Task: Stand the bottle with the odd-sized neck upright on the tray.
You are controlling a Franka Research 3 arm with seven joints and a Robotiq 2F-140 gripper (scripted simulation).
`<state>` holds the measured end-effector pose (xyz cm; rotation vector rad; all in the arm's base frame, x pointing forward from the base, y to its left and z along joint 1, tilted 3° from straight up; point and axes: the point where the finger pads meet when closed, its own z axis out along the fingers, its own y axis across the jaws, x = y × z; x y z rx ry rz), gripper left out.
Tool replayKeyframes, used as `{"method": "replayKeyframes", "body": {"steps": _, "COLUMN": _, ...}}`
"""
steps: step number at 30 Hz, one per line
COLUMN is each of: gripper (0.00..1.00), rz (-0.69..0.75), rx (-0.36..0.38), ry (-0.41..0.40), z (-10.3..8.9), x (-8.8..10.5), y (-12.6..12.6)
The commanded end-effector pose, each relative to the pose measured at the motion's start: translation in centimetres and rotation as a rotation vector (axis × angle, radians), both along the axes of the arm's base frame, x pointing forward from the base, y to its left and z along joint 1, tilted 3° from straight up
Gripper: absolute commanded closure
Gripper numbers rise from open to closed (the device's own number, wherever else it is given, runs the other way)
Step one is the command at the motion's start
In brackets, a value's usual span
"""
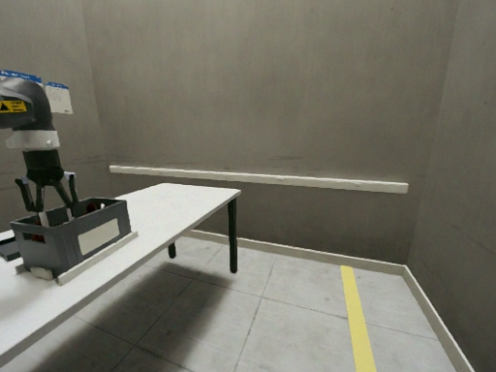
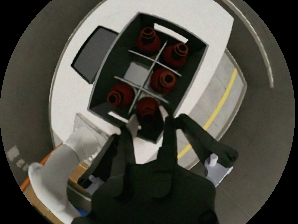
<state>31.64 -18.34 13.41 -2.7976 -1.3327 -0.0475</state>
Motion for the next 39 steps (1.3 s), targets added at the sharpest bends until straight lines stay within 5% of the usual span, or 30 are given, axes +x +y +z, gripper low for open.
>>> {"method": "replayKeyframes", "body": {"steps": 1, "gripper": 0.56, "rz": -0.003, "rx": 0.001, "ry": 0.004, "z": 0.6, "x": -0.1, "y": 0.0}}
{"method": "replayKeyframes", "body": {"steps": 27, "gripper": 0.56, "rz": -0.003, "rx": 0.001, "ry": 0.004, "z": 7.3, "x": -0.2, "y": -0.4}}
{"method": "replayKeyframes", "body": {"steps": 39, "gripper": 0.56, "rz": -0.003, "rx": 0.001, "ry": 0.004, "z": 8.0, "x": -0.2, "y": -0.4}}
